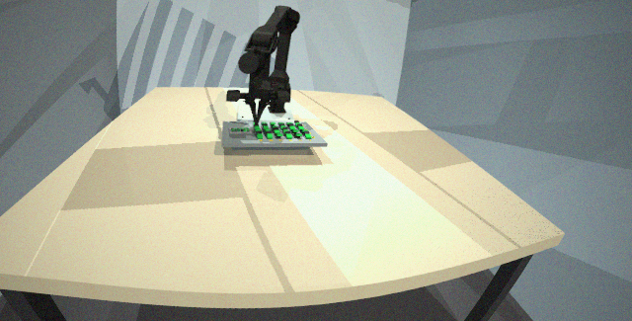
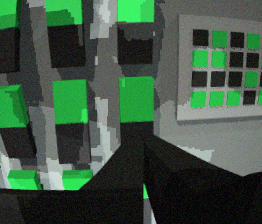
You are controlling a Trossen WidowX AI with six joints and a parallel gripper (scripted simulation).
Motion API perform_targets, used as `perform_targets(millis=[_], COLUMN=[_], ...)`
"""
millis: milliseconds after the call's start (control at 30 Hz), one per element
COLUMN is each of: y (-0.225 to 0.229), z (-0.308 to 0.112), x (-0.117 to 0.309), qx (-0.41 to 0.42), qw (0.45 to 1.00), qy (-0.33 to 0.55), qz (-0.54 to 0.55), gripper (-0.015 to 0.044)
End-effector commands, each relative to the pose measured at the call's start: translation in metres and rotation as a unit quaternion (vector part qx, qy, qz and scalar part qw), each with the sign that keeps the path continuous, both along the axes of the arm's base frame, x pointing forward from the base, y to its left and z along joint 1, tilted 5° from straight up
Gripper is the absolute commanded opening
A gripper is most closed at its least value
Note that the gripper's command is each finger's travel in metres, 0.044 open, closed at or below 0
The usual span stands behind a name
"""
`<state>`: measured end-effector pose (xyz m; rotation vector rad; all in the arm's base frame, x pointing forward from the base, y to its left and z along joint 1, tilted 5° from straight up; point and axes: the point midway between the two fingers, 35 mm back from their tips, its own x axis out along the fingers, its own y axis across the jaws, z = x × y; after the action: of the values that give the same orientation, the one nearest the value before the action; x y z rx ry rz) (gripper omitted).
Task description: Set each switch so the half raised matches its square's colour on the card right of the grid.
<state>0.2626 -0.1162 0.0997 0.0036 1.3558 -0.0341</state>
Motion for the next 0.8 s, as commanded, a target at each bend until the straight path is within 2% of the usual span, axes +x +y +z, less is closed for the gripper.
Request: perform_targets(millis=[0, 267, 333, 500, 700, 767], y=[0.001, 0.001, 0.000, 0.002, 0.004, 0.021], z=[-0.001, -0.002, 0.007, 0.060, 0.062, 0.062], x=[0.001, 0.001, 0.000, -0.010, -0.010, -0.011], qx=[0.003, 0.003, 0.000, 0.003, 0.003, 0.004], qw=[1.000, 1.000, 1.000, 1.000, 1.000, 1.000], qy=[0.000, 0.000, 0.001, 0.012, 0.013, 0.014], qz=[0.000, 0.000, 0.000, -0.001, -0.001, -0.001], gripper=[0.0000, 0.0000, 0.0000, 0.0000, 0.0000, 0.0000])
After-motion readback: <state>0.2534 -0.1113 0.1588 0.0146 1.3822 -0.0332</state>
